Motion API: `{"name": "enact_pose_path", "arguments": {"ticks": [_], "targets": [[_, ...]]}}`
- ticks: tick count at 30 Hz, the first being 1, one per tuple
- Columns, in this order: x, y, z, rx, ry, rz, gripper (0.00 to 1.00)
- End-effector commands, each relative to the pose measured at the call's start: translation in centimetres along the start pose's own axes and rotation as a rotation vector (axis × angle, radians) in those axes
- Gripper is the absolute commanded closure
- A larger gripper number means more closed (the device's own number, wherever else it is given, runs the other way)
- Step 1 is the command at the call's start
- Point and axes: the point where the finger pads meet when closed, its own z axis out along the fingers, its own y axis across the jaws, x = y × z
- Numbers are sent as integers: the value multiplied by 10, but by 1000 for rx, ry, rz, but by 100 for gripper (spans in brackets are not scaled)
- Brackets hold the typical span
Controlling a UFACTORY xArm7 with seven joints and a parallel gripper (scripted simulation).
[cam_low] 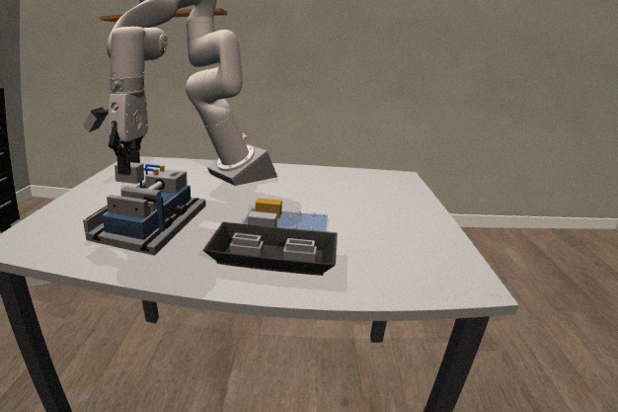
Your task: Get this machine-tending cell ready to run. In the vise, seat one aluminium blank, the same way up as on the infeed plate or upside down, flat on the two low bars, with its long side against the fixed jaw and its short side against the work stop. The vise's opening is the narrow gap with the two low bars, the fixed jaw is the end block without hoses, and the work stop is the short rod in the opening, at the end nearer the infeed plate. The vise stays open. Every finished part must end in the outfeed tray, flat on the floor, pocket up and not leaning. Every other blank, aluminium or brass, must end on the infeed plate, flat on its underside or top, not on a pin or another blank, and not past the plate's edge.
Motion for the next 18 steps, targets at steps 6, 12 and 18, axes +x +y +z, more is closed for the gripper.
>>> {"name": "enact_pose_path", "arguments": {"ticks": [6, 12, 18], "targets": [[0, -1, -1, 5, 0, 0, 100], [0, -1, 0, 5, 0, 0, 100], [0, -1, 2, 5, 0, -1, 100]]}}
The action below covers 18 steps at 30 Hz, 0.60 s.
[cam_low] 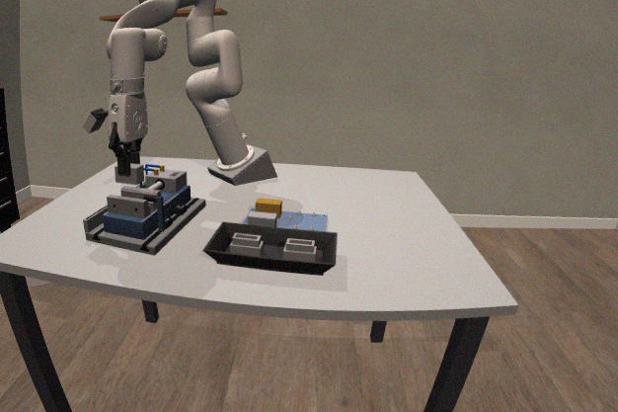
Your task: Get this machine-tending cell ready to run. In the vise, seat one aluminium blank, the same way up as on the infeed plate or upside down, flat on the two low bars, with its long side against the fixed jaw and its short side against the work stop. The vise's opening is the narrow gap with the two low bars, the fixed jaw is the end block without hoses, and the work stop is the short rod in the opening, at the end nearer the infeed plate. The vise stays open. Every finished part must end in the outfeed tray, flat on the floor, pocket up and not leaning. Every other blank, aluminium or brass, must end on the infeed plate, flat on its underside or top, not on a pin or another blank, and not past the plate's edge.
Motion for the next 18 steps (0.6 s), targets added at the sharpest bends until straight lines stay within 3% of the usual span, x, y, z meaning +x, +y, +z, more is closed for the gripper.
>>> {"name": "enact_pose_path", "arguments": {"ticks": [1, 18], "targets": [[0, -1, 0, 5, 0, 0, 100], [0, -1, 10, 5, 0, 0, 100]]}}
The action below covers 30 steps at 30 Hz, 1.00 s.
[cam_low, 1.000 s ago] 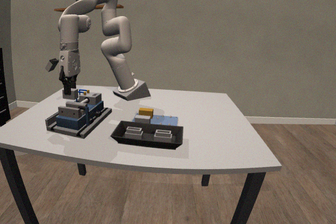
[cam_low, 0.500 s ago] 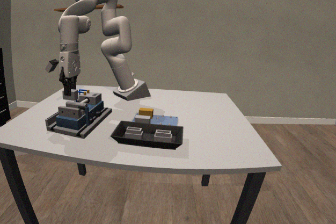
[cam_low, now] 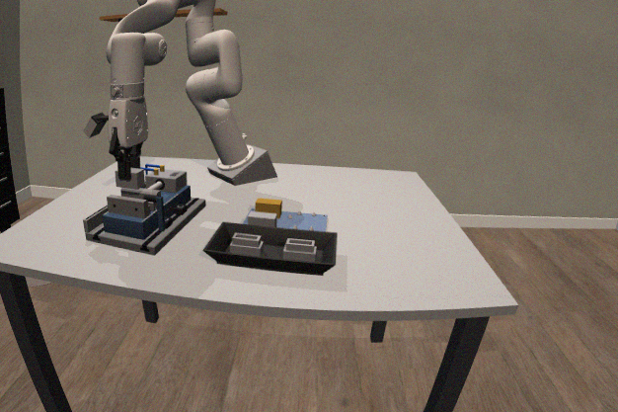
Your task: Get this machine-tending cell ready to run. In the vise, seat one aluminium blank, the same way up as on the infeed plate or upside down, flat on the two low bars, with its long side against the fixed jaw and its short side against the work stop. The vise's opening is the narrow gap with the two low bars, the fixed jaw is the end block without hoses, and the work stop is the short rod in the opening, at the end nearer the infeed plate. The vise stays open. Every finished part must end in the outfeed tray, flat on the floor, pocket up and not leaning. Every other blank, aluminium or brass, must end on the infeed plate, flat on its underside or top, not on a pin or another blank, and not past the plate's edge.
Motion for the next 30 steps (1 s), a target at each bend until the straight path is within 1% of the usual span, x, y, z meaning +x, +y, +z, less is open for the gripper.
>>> {"name": "enact_pose_path", "arguments": {"ticks": [1, 15, 30], "targets": [[0, -2, 1, 5, 0, 0, 100], [0, -2, 8, 5, 0, 0, 100], [0, -2, 10, 5, 0, 0, 100]]}}
